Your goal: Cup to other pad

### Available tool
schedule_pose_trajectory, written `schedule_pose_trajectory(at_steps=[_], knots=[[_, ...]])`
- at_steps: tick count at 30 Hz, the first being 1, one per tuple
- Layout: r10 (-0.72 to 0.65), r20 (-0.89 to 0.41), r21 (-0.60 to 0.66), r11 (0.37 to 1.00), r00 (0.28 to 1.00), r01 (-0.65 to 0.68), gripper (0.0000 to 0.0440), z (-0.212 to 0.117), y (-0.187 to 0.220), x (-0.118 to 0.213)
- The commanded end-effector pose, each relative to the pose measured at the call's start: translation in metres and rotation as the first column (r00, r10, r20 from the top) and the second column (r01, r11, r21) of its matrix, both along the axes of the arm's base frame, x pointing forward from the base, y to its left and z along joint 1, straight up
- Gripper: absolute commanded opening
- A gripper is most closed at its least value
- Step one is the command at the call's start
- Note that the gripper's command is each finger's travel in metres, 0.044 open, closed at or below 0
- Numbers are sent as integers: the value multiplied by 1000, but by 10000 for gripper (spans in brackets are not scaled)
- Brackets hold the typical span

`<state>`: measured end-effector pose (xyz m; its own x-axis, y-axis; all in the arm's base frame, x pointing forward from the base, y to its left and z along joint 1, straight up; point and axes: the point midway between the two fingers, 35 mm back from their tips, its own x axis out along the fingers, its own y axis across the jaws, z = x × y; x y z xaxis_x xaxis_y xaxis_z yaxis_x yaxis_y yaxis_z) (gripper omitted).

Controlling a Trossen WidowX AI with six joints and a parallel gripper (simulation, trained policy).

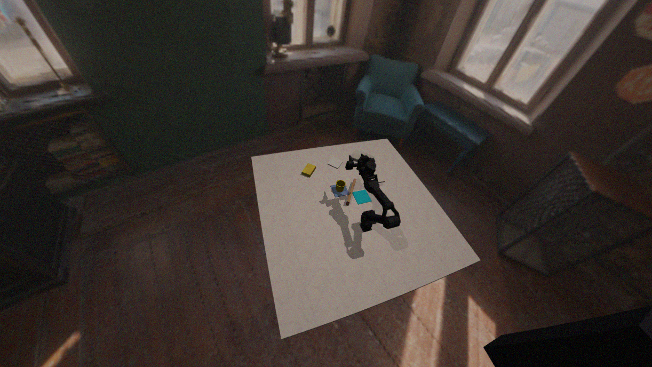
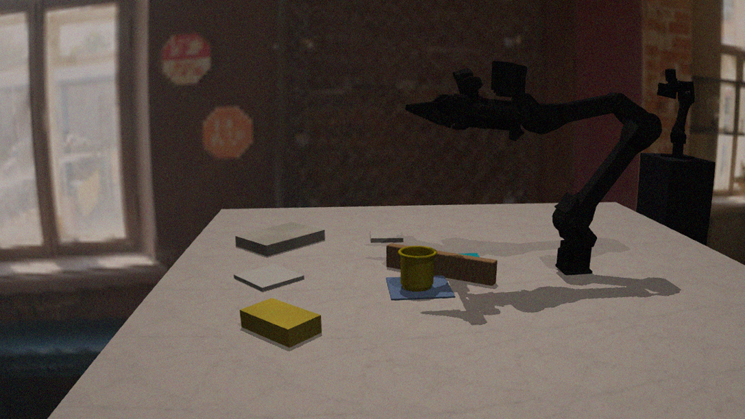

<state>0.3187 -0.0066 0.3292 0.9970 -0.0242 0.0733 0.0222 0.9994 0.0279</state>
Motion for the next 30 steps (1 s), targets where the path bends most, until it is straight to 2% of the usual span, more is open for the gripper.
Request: schedule_pose_trajectory(at_steps=[1, 10, 12, 16, 30], knots=[[1, 0, 0, 1000, 1000, -1, 374, 1, 0, 0], [3, -46, 20, 1000, 999, -3, 138, 6, 1, 3], [3, -64, 30, 1000, 998, -1, 96, 5, 1, 5], [12, -100, 61, 998, 995, -6, 96, 6, 3, 8], [59, -226, 200, 980, 972, -13, 134, 9, 14, 22]])
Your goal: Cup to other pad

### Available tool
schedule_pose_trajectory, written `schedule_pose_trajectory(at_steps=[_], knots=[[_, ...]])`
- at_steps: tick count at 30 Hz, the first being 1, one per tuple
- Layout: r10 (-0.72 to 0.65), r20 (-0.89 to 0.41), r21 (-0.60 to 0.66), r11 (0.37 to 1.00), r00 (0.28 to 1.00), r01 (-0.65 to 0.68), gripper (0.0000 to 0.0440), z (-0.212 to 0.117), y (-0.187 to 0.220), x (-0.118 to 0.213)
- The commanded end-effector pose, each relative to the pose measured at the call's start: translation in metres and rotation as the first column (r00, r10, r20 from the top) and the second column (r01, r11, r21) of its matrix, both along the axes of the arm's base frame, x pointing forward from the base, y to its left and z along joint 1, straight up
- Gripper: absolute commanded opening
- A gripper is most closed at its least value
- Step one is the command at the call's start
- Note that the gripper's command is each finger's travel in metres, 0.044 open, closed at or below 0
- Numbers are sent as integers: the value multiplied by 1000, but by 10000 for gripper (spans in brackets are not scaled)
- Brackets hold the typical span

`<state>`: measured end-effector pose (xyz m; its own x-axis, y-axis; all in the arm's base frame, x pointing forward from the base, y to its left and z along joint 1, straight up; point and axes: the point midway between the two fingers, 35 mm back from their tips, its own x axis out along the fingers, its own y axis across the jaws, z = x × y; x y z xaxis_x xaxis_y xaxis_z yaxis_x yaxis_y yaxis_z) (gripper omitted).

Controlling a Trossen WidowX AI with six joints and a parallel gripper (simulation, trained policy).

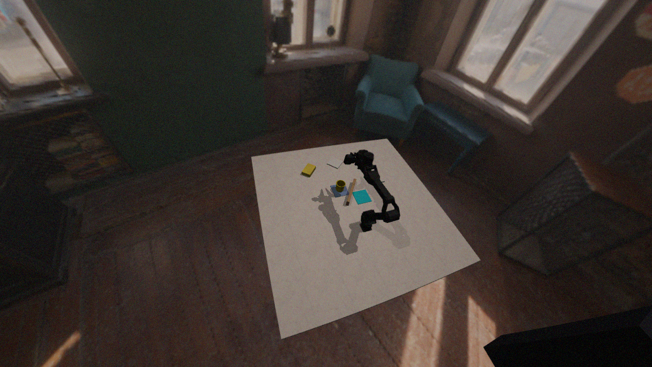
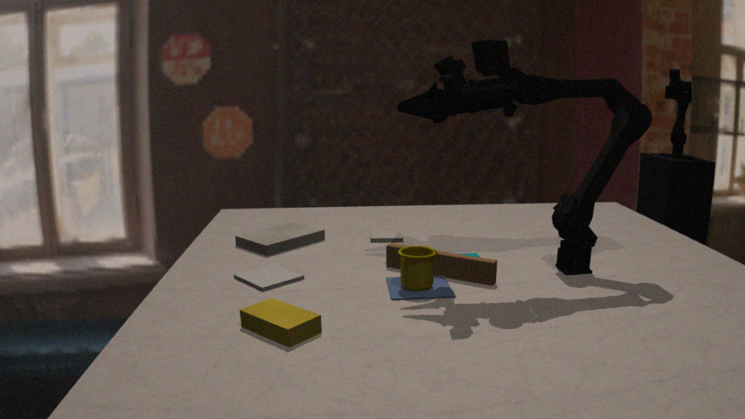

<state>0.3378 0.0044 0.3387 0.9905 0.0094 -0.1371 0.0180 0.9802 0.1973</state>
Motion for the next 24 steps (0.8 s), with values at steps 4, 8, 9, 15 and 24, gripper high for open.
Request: schedule_pose_trajectory(at_steps=[4, 8, 9, 15, 24], knots=[[13, -66, 68, 998, 998, -9, 138, 0, 6, 6], [17, -109, 113, 994, 994, -4, 142, 0, 9, 10], [17, -121, 124, 992, 993, -2, 143, 0, 10, 10], [22, -189, 192, 981, 982, 15, 150, -1, 15, 15], [29, -294, 292, 955, 955, 61, 160, -2, 24, 20]])
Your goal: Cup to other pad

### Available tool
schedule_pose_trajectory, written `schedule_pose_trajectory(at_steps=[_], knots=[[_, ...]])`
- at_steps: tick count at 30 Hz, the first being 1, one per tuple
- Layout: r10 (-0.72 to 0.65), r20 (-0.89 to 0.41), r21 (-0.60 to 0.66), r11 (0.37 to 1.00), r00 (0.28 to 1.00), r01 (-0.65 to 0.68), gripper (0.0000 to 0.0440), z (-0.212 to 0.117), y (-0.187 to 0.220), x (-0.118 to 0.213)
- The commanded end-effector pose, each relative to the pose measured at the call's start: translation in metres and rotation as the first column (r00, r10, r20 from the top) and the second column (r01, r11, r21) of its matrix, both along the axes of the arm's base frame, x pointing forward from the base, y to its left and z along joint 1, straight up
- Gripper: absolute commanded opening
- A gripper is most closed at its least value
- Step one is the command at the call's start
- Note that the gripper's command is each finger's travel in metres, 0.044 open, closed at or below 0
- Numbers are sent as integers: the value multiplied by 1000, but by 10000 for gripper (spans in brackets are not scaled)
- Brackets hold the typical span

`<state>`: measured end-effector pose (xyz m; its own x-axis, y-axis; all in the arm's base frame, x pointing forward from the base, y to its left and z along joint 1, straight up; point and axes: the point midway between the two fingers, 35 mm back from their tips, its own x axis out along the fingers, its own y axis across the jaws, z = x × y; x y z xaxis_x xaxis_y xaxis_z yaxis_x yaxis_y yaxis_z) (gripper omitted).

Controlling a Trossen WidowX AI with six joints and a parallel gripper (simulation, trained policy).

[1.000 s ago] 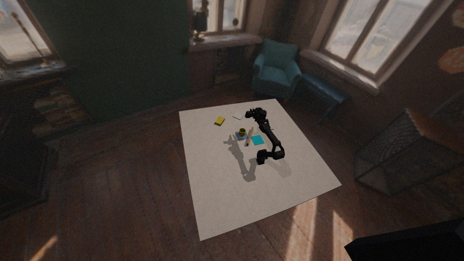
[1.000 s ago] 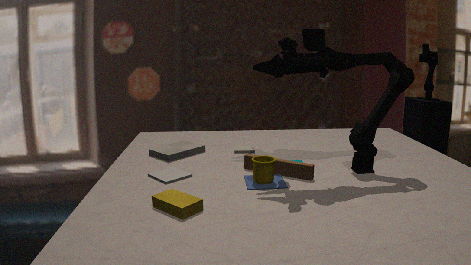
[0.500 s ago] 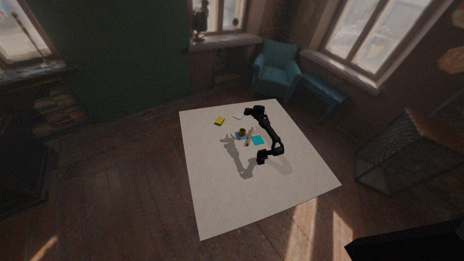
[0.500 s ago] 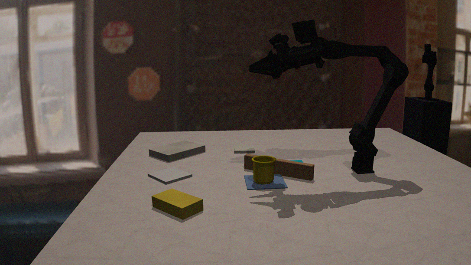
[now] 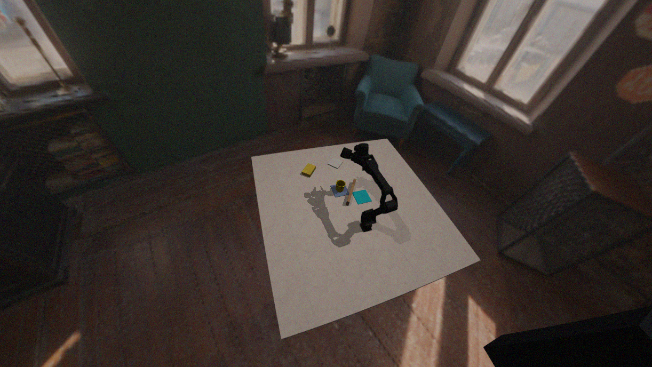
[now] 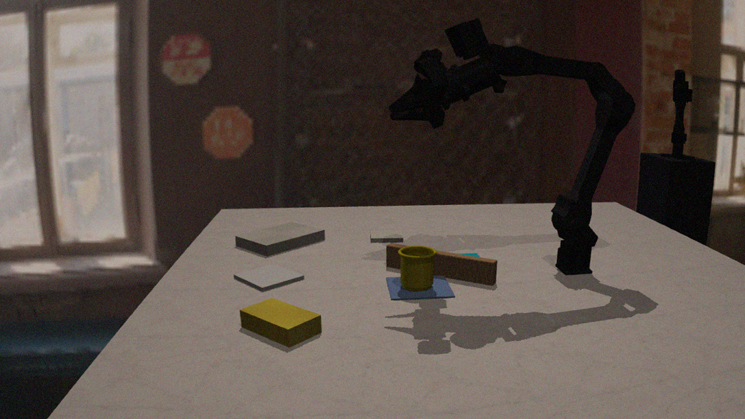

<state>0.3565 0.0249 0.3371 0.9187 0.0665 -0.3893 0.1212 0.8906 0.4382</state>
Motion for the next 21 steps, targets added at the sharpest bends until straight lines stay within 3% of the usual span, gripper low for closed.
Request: schedule_pose_trajectory(at_steps=[1, 21], knots=[[-2, -41, 41, 999, 999, 4, 161, -1, 4, 2], [-55, -313, 241, 961, 948, 135, 173, -13, 25, 8]])
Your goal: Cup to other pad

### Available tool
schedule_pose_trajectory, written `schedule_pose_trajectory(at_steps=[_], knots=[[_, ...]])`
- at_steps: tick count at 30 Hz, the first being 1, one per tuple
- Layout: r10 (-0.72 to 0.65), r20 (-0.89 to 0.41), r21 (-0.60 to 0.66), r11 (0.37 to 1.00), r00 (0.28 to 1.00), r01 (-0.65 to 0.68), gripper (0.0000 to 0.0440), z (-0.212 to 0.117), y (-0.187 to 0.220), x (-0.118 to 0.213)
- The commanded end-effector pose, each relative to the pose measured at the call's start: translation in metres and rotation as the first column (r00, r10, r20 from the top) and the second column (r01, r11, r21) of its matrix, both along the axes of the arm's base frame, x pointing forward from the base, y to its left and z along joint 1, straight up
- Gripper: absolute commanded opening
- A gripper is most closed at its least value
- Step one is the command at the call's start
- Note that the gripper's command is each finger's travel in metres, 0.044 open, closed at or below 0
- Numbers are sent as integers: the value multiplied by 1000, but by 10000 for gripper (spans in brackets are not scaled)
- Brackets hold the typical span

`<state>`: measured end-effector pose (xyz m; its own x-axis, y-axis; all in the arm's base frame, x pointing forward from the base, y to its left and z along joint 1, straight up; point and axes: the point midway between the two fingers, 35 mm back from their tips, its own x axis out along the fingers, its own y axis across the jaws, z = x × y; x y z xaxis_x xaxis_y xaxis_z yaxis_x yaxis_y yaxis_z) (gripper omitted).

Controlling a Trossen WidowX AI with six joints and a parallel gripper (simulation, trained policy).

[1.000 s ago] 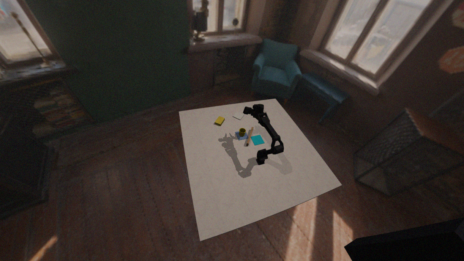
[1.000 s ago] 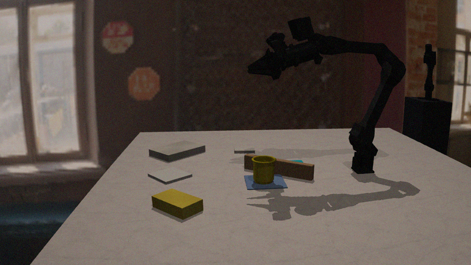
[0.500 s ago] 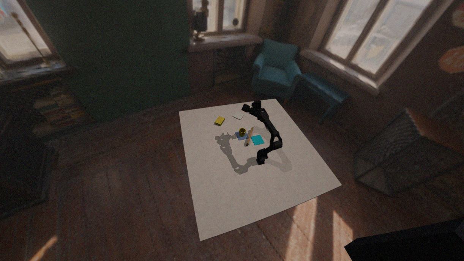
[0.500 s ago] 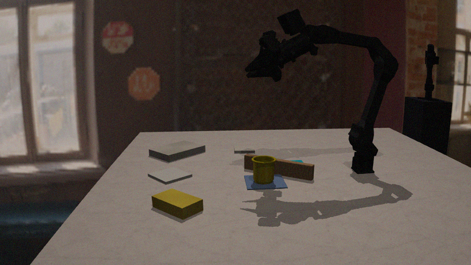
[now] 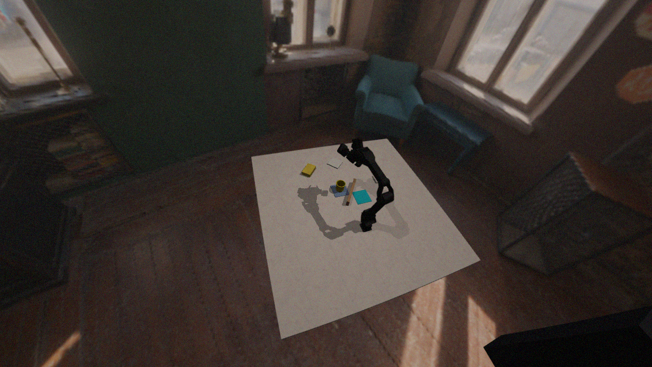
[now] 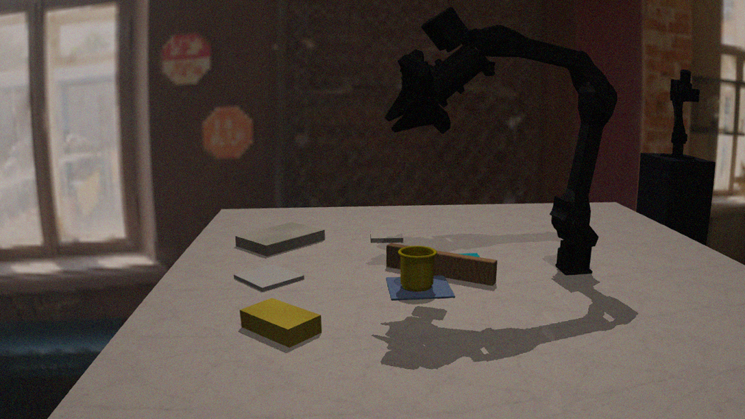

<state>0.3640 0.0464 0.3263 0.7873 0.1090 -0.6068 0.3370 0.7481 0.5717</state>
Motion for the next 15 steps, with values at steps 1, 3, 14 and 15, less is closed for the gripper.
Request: schedule_pose_trajectory(at_steps=[1, 3, 14, 15], knots=[[-13, -47, 34, 999, 999, 15, 173, -3, 4, 1], [-24, -76, 51, 998, 997, 28, 173, -5, 6, 1], [-85, -238, 114, 987, 967, 115, 169, -20, 15, 1], [-91, -253, 117, 985, 963, 123, 168, -22, 15, 0]])
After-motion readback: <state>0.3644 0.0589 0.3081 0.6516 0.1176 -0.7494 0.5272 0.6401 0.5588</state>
